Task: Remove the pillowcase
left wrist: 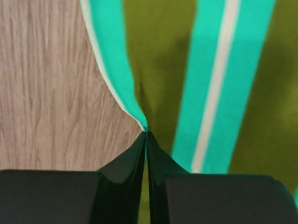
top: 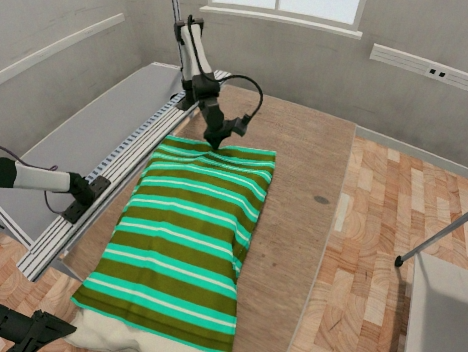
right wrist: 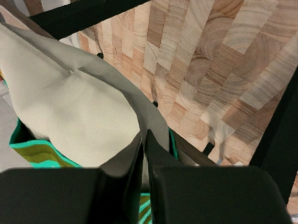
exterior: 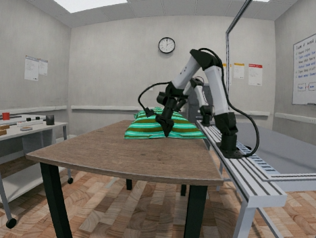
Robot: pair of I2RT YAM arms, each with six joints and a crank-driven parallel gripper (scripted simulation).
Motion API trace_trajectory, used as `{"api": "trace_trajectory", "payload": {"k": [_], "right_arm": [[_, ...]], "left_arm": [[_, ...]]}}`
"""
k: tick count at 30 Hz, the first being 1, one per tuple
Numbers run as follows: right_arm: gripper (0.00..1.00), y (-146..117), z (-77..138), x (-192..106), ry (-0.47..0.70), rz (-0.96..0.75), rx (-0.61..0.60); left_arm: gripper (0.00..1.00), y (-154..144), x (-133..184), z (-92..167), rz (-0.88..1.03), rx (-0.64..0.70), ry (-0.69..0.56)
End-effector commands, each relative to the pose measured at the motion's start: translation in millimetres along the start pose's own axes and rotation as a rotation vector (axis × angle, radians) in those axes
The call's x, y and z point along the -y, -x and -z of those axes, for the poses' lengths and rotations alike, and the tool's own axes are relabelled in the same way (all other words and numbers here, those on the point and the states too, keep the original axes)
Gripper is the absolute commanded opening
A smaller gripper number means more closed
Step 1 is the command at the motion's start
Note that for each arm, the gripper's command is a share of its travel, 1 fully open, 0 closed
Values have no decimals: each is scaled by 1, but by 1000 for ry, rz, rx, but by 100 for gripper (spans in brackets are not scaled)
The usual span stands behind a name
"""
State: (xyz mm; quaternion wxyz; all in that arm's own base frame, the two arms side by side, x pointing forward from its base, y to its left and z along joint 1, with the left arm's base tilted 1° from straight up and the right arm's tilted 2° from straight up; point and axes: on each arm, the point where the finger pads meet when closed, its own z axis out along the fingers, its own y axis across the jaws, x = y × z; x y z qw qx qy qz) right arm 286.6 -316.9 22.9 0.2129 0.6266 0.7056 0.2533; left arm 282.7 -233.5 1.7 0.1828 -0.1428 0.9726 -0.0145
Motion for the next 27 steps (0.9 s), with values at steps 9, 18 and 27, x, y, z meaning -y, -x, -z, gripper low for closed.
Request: {"api": "trace_trajectory", "payload": {"k": [9, 18, 27], "right_arm": [[1, 14, 7, -19, 30, 72, 53], [1, 14, 7, -19, 30, 72, 53], [1, 14, 7, -19, 30, 72, 53]], "left_arm": [[1, -20, -28, -15, -36, -54, 105], [1, -11, -19, -5, -31, -41, 85], [1, 6, -5, 22, -13, 0, 23]]}}
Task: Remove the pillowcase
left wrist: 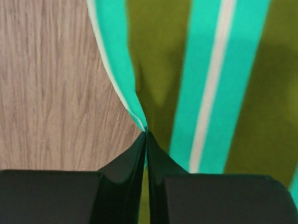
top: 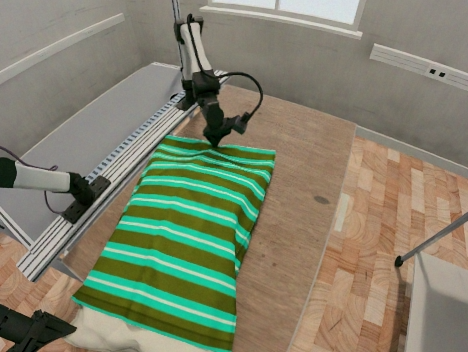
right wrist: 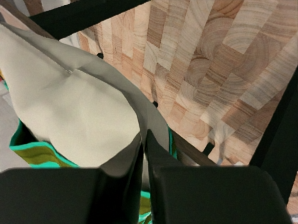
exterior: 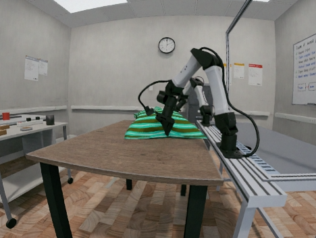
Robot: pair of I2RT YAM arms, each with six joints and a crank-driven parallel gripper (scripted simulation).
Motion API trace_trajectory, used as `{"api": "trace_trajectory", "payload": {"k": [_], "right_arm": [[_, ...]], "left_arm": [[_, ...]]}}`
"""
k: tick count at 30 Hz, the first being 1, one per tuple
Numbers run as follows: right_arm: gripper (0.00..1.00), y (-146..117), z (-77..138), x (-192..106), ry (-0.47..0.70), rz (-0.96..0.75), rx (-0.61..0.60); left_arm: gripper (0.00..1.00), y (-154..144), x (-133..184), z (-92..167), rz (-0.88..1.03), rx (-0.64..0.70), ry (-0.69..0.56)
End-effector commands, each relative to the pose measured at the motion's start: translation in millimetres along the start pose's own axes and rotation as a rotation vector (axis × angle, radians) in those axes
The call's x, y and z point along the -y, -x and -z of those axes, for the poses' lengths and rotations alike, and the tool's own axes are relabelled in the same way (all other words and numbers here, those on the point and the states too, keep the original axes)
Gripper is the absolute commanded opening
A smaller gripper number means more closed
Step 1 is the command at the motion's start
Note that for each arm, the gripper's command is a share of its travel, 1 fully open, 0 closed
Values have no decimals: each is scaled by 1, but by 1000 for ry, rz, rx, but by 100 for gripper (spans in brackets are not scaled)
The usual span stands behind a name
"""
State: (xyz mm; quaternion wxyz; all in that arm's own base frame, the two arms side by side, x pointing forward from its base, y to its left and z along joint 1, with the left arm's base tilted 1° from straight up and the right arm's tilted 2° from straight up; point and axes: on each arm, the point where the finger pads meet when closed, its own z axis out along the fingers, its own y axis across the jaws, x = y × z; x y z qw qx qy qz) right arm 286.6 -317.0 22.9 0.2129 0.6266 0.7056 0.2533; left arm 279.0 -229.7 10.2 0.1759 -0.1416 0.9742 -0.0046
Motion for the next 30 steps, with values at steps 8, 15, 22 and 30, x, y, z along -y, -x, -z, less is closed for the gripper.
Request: {"api": "trace_trajectory", "payload": {"k": [8, 15, 22, 30], "right_arm": [[1, 14, 7, -19, 30, 72, 53], [1, 14, 7, -19, 30, 72, 53], [1, 14, 7, -19, 30, 72, 53], [1, 14, 7, -19, 30, 72, 53]], "left_arm": [[1, 2, -1, 11, -13, -3, 15], [1, 12, 9, 32, 0, 19, -38], [1, 19, 9, 37, 20, 25, -42], [1, 20, 11, 42, 16, 22, -42]]}}
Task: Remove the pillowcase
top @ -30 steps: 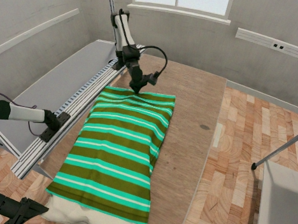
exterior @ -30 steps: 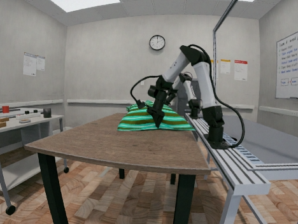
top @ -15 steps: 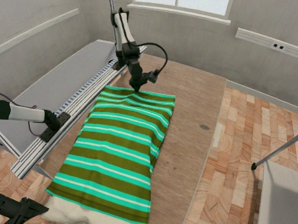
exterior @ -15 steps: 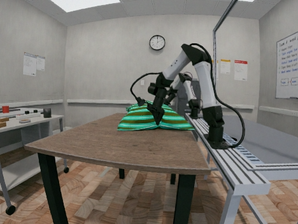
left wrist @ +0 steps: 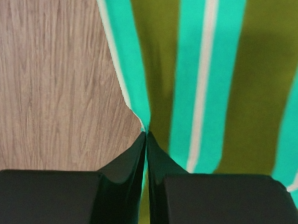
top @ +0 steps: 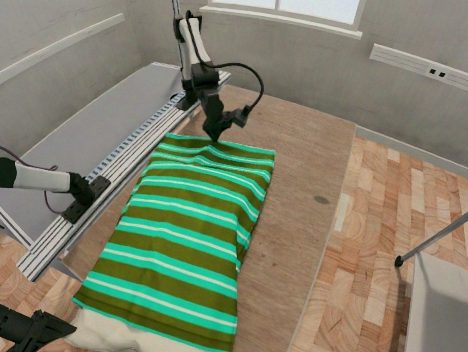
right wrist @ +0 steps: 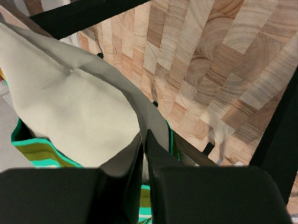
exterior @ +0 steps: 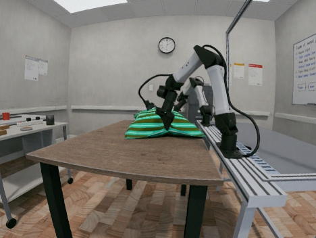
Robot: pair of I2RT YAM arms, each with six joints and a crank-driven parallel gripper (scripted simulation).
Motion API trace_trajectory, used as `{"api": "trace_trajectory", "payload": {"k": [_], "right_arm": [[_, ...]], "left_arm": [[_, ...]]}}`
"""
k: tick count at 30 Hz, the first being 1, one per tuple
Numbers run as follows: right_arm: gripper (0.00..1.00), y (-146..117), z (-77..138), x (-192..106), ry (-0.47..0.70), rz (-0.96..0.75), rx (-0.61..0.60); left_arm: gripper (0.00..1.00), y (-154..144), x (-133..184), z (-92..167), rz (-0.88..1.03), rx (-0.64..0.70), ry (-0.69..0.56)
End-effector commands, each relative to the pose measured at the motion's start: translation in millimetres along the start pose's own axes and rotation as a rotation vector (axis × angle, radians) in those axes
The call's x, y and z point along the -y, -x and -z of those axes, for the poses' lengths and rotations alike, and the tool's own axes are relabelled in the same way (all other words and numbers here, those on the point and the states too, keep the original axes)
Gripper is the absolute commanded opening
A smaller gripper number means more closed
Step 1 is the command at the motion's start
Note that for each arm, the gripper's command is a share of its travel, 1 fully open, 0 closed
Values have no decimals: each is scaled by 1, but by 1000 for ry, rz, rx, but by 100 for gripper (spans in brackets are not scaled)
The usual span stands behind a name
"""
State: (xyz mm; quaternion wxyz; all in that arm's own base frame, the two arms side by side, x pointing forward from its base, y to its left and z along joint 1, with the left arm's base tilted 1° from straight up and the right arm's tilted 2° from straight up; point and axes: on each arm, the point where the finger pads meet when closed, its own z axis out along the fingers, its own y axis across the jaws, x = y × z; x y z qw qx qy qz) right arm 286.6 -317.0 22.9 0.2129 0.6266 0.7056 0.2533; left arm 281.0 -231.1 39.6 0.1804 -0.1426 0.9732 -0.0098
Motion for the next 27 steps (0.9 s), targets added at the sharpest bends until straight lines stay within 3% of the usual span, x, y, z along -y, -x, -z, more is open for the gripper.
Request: {"api": "trace_trajectory", "payload": {"k": [1, 10, 11, 13, 27], "right_arm": [[1, 14, 7, -19, 30, 72, 53], [1, 14, 7, -19, 30, 72, 53], [1, 14, 7, -19, 30, 72, 53], [1, 14, 7, -20, 31, 72, 53], [1, 14, 7, -20, 31, 72, 53]], "left_arm": [[1, 10, 8, 18, 15, 19, -38], [1, 7, 11, 23, 8, 20, -48], [1, 1, 4, 9, -1, -5, -7], [1, -1, 2, 4, -1, -14, 7], [1, 0, 4, 7, -1, -8, -4]]}}
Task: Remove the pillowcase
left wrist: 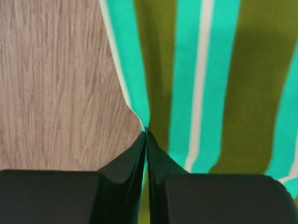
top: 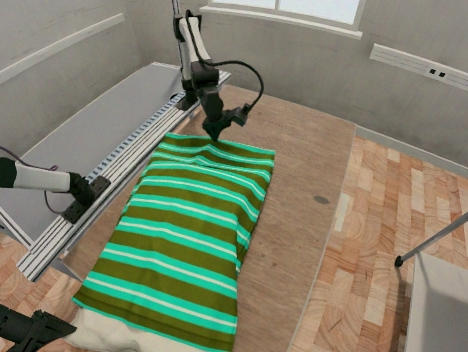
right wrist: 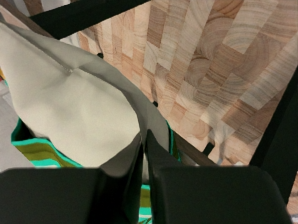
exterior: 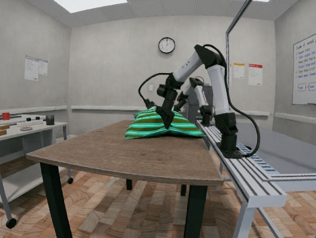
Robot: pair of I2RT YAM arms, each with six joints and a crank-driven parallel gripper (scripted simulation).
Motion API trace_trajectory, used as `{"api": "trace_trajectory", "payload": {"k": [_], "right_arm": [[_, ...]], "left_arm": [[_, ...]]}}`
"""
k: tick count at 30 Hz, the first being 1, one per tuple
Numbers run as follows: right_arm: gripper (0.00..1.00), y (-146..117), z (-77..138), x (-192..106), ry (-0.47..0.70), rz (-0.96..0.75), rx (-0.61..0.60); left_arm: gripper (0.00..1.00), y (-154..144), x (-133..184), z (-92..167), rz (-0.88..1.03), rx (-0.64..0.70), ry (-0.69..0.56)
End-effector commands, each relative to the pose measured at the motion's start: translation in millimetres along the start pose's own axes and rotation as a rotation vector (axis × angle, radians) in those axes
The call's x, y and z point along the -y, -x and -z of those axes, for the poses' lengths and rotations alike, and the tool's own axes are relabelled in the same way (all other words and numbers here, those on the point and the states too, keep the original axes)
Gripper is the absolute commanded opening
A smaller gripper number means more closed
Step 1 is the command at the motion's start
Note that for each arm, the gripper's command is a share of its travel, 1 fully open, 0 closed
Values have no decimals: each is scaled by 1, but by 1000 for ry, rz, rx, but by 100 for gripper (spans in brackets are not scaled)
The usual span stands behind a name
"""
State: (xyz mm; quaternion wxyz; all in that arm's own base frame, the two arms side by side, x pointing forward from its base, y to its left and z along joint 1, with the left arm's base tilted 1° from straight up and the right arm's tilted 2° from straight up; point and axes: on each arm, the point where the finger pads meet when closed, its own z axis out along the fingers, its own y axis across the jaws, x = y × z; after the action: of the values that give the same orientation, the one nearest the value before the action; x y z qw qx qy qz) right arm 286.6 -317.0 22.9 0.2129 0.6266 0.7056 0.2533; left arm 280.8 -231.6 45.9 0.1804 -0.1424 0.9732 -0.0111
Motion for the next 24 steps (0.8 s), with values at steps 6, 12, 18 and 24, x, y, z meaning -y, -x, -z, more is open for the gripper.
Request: {"api": "trace_trajectory", "payload": {"k": [6, 12, 18, 24], "right_arm": [[1, 14, 7, -20, 31, 72, 53], [1, 14, 7, -20, 31, 72, 53], [1, 14, 7, -20, 31, 72, 53], [1, 14, 7, -20, 31, 72, 53]], "left_arm": [[1, 11, 11, 25, 14, 24, -48], [1, 14, 12, 38, 9, 23, -44], [1, 13, 7, 34, 2, 4, -7], [1, 22, 12, 63, 10, 28, -46]]}}
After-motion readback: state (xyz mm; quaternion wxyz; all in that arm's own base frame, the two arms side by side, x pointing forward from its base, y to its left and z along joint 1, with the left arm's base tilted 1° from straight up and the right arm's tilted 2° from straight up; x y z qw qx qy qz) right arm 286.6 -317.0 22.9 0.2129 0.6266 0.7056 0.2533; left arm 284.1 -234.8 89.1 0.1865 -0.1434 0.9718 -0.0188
